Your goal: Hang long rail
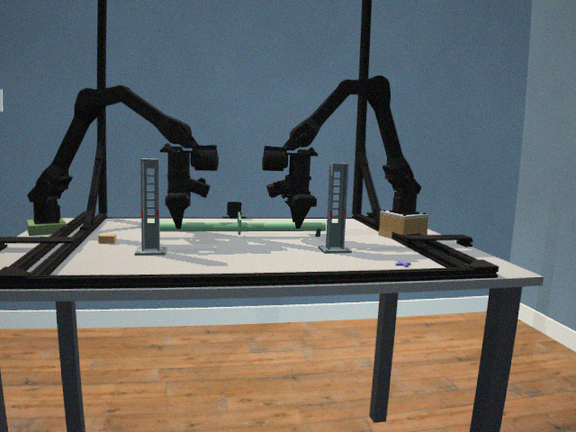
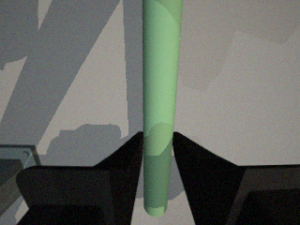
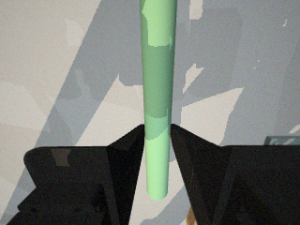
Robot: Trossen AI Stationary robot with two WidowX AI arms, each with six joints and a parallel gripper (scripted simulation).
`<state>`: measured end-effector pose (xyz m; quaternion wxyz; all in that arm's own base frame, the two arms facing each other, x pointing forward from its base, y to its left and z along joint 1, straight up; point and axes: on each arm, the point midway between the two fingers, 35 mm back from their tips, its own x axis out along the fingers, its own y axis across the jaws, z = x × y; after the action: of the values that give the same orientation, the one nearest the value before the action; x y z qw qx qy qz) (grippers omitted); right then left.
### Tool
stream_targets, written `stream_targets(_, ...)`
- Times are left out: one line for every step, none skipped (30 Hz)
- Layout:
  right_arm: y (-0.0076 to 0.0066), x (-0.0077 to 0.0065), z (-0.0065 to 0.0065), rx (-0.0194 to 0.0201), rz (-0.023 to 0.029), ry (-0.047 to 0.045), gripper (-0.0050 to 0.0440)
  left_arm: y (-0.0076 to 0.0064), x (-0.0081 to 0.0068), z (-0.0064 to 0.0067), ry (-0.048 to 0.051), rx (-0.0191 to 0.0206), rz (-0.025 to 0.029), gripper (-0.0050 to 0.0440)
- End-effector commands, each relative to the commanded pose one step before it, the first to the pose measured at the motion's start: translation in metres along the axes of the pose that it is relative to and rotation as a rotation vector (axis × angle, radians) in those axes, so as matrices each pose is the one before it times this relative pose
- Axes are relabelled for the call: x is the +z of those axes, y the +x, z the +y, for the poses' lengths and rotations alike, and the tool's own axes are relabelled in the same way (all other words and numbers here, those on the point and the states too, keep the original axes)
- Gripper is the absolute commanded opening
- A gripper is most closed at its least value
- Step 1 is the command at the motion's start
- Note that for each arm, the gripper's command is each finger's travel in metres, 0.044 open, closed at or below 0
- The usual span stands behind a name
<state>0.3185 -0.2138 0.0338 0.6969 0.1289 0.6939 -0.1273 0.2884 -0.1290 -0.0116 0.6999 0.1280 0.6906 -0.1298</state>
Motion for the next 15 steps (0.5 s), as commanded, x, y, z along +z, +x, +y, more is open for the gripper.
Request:
stream_targets(0.00000,-0.00003,-0.00002,-0.00011,0.00015,0.00001,0.0120,0.00004,0.00001,0.00000,-0.00008,-0.00005,0.00001,0.0120)
stream_targets(0.00000,0.00000,0.00000,0.00000,0.00000,0.00000,0.0144,0.00000,0.00000,0.00000,0.00000,0.00000,0.00000,0.0144)
stream_targets(0.00000,0.00000,0.00000,0.00000,0.00000,0.00000,0.0168,0.00000,0.00000,0.00000,0.00000,0.00000,0.00000,0.0168)
stream_targets(0.00000,0.00000,0.00000,0.00000,0.00000,0.00000,0.0192,0.00000,0.00000,0.00000,0.00000,0.00000,0.00000,0.0192)
stream_targets(0.00000,0.00000,0.00000,0.00000,0.00000,0.00000,0.0216,0.00000,0.00000,0.00000,0.00000,0.00000,0.00000,0.0216)
stream_targets(0.00000,0.00000,0.00000,0.00000,0.00000,0.00000,0.0240,0.00000,0.00000,0.00000,0.00000,0.00000,0.00000,0.0240)
stream_targets(0.00000,0.00000,0.00000,0.00000,0.00000,0.00000,0.0264,0.00000,0.00000,0.00000,0.00000,0.00000,0.00000,0.0264)
stream_targets(0.00000,0.00000,0.00000,0.00000,0.00000,0.00000,0.0288,0.00000,0.00000,0.00000,0.00000,0.00000,0.00000,0.0288)
stream_targets(0.00000,0.00000,0.00000,0.00000,0.00000,0.00000,0.0312,0.00000,0.00000,0.00000,0.00000,0.00000,0.00000,0.0312)
stream_targets(0.00000,0.00000,0.00000,0.00000,0.00000,0.00000,0.0312,0.00000,0.00000,0.00000,0.00000,0.00000,0.00000,0.0312)
stream_targets(0.00000,0.00000,0.00000,0.00000,0.00000,0.00000,0.0312,0.00000,0.00000,0.00000,0.00000,0.00000,0.00000,0.0312)
stream_targets(0.00000,0.00000,0.00000,0.00000,0.00000,0.00000,0.0336,0.00000,0.00000,0.00000,0.00000,0.00000,0.00000,0.0336)
stream_targets(0.00000,0.00000,0.00000,0.00000,0.00000,0.00000,0.0360,0.00000,0.00000,0.00000,0.00000,0.00000,0.00000,0.0360)
stream_targets(0.00000,0.00000,0.00000,0.00000,0.00000,0.00000,0.0384,0.00000,0.00000,0.00000,0.00000,0.00000,0.00000,0.0384)
stream_targets(0.00000,0.00000,0.00000,0.00000,0.00000,0.00000,0.0408,0.00000,0.00000,0.00000,0.00000,0.00000,0.00000,0.0408)
